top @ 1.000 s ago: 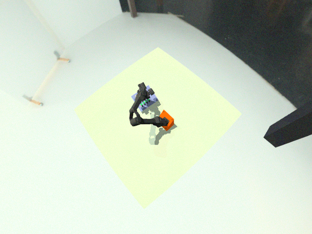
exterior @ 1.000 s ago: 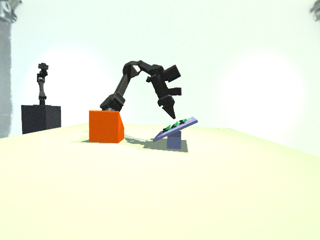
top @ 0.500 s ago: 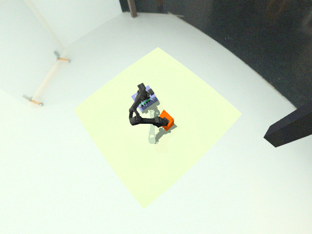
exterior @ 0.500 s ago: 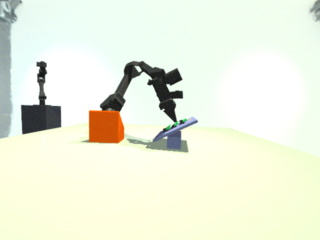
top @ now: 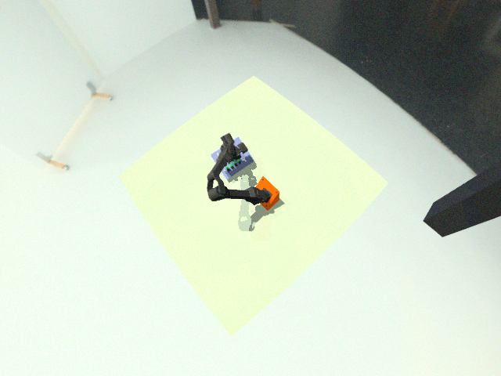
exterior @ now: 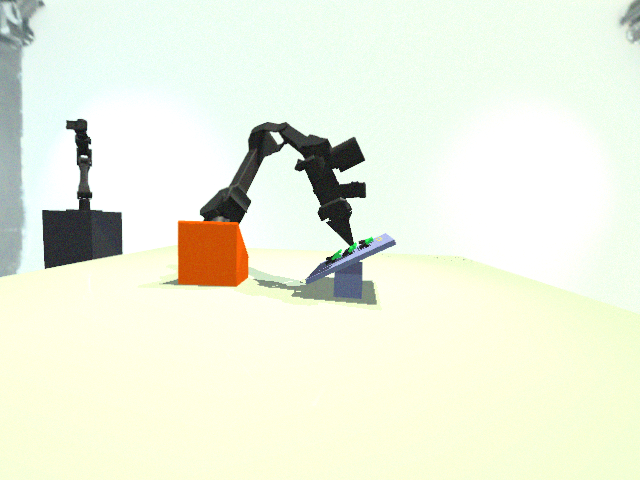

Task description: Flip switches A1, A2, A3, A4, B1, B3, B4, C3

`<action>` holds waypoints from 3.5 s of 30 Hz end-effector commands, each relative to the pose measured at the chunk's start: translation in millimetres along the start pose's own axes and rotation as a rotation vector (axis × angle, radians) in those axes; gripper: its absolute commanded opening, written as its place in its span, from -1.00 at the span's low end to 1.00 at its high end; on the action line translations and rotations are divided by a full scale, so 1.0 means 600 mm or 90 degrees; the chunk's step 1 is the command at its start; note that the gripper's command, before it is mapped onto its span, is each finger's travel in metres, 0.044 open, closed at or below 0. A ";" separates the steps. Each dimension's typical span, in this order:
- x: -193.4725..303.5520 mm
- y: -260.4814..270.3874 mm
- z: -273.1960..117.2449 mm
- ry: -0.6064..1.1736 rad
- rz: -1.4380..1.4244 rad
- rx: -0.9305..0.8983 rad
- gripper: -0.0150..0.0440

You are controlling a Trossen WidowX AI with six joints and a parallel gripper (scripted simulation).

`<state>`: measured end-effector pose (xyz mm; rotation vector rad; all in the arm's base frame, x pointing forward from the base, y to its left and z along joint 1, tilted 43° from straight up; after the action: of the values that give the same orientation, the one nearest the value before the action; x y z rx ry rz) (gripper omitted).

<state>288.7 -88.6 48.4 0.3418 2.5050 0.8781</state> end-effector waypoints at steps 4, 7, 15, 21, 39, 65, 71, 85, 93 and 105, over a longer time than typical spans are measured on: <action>0.000 -0.001 0.001 0.001 0.002 0.002 -0.49; 0.000 -0.001 0.002 0.001 0.002 0.002 -0.49; 0.000 -0.001 0.004 0.001 0.002 0.002 -0.49; 0.000 -0.001 0.005 0.001 0.002 0.002 -0.49; 0.000 -0.001 0.009 0.000 0.002 0.002 -0.49; 0.011 -0.044 -0.098 -0.015 0.002 0.007 -0.49; 0.007 -0.048 -0.058 -0.004 0.001 0.005 -0.49; 0.006 -0.047 -0.023 0.001 0.002 0.003 -0.49; 0.006 -0.048 -0.007 0.001 0.002 0.003 -0.49; 0.005 -0.047 0.000 0.000 0.002 0.003 -0.49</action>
<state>283.8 -109.2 30.6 0.3399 2.5040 0.8737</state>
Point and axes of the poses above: the point midway between the two fingers, 35 mm back from their tips, its own z axis out along the fingers, its own y axis across the jaws, x = y × z, the point moved 4 cm from there along -z, back along the fingers, and after that the axes turned 6 degrees about -z, right-handed, at the moved point
